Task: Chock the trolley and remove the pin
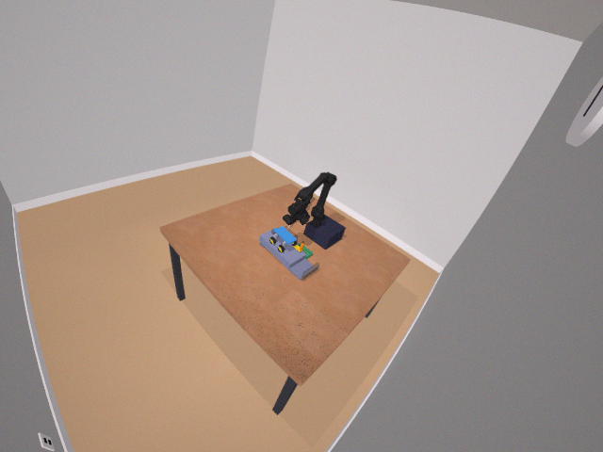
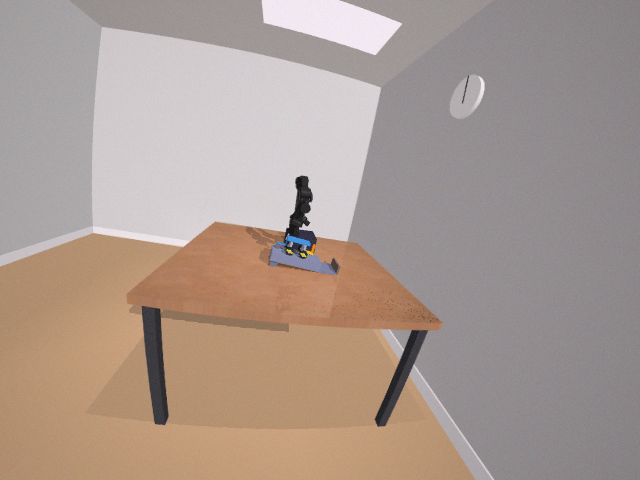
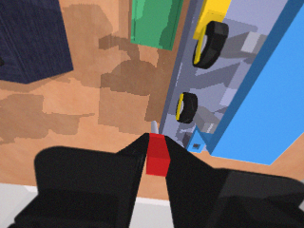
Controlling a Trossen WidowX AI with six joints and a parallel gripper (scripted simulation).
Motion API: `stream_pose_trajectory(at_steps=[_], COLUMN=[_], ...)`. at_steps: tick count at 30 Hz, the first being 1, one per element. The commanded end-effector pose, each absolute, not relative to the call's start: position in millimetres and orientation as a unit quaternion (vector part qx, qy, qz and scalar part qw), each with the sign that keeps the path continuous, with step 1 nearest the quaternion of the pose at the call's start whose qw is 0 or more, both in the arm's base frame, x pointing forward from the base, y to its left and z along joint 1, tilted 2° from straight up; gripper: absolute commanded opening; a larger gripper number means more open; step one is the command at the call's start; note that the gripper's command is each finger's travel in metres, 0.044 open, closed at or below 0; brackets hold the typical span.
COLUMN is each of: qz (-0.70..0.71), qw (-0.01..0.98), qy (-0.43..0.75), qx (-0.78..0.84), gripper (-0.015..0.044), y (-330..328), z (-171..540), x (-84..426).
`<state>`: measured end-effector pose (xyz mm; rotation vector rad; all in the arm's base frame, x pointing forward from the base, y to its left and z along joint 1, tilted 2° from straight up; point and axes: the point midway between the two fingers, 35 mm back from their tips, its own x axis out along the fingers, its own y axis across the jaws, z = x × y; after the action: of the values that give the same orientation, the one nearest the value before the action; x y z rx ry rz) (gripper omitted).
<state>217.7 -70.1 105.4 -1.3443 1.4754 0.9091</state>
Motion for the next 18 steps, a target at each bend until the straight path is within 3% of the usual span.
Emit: stream_pose_trajectory(at_steps=[1,18], qz=[0.367,0.369], qw=[0.455,0.457], qy=[0.600,0.599], qx=[-0.545,-0.544], gripper=[0.0000,0.0000], y=[-57,4], z=[103,88], x=[219,226])
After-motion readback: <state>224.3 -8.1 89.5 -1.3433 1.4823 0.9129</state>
